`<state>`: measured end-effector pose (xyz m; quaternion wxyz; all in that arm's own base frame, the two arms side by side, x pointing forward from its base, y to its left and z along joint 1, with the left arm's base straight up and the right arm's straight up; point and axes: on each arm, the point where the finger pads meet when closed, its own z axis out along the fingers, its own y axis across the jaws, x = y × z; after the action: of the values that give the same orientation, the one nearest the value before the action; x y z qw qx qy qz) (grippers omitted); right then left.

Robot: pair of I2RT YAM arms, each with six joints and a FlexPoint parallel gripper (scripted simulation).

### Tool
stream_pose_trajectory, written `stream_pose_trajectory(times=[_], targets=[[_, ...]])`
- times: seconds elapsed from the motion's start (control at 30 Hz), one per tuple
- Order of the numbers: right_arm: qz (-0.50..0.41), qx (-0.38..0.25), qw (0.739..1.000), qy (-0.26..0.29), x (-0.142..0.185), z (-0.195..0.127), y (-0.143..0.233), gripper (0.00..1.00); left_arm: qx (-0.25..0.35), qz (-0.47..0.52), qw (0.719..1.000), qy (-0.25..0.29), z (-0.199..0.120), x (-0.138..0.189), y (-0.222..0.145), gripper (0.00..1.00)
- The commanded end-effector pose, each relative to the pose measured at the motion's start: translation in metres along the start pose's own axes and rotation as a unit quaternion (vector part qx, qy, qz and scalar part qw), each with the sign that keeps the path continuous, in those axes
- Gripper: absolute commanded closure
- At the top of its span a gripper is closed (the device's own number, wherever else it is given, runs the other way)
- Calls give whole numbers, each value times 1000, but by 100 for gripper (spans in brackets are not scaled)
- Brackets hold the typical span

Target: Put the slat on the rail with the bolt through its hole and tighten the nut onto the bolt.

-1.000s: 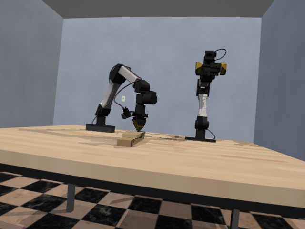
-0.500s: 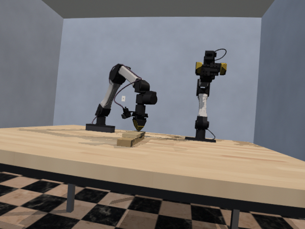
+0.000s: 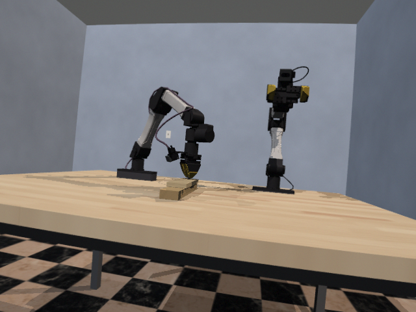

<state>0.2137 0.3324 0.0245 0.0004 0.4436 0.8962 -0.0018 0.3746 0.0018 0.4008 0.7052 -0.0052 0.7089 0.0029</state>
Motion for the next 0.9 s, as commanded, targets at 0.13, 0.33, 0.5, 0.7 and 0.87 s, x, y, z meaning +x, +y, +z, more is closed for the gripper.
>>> stream_pose_trajectory(times=[0.13, 0.33, 0.5, 0.7, 0.87], targets=[[-33, -8, 999, 2, 2, -5, 2, 64, 1, 1, 1000, -10, -2, -7, -1, 0], [-231, -8, 973, 1, 2, -9, 2, 64, 1, 1, 1000, -10, -2, -7, -1, 0], [-381, -12, 925, 1, 2, -12, 3, 64, 1, 1, 1000, -10, -2, -7, -1, 0], [-535, -14, 845, -1, 3, -16, 4, 64, 1, 1, 1000, -10, -2, -7, -1, 0], [-651, -15, 759, -3, 3, -18, 4, 64, 1, 1, 1000, -10, -2, -7, -1, 0]])
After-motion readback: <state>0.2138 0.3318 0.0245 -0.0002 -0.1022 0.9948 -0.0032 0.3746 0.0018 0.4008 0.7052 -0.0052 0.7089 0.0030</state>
